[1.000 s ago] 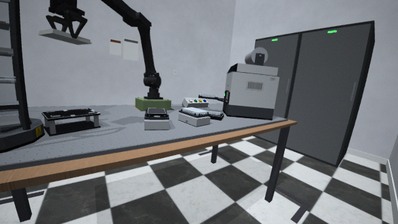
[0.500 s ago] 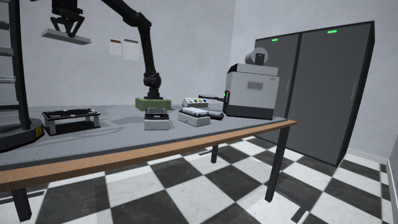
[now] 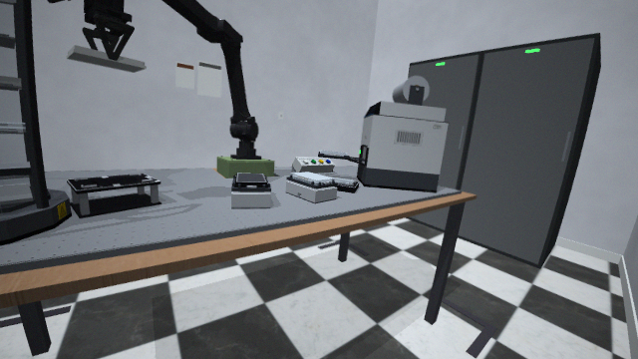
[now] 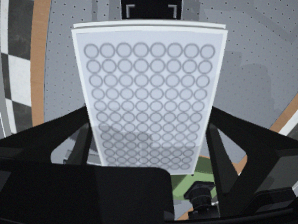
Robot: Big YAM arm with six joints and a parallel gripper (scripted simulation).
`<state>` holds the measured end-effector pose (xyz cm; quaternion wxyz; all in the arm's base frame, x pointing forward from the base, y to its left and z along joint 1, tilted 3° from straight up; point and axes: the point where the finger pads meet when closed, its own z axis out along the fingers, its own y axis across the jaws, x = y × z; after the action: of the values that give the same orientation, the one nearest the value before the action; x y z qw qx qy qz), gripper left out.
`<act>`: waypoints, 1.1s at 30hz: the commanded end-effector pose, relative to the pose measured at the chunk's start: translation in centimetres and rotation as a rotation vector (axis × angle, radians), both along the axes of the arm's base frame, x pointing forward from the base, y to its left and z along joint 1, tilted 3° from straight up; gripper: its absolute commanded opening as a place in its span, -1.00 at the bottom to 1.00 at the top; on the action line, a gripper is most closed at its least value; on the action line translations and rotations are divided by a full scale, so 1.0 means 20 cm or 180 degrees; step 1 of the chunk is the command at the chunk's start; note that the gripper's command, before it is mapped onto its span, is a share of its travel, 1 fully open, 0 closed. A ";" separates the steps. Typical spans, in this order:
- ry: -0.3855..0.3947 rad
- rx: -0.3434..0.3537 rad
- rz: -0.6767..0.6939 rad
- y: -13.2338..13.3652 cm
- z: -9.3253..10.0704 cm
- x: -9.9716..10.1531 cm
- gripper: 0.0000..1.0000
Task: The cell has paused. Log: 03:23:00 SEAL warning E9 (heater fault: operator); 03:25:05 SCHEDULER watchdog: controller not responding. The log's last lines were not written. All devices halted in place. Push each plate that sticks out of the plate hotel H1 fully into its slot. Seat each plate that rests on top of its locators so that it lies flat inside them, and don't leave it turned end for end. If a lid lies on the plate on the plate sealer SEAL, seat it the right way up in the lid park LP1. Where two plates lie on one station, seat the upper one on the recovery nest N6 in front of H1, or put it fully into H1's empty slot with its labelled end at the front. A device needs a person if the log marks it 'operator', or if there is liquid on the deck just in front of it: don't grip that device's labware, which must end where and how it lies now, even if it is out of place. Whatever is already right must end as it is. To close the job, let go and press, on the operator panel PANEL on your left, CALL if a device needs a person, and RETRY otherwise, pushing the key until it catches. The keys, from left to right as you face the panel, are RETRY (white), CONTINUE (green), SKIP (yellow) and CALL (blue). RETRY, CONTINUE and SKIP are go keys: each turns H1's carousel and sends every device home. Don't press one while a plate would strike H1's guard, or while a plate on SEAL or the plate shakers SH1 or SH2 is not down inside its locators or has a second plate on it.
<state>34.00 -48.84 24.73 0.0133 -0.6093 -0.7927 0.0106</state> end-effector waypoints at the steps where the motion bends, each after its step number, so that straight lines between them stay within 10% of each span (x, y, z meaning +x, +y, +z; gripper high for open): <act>1: -0.0044 -0.0076 -0.0022 -0.04 0.09 0.04 0.68; 33: -0.0019 -0.0043 -0.0019 -0.01 0.05 0.02 0.68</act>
<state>34.00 -48.84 24.72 0.0134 -0.6094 -0.7926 0.0105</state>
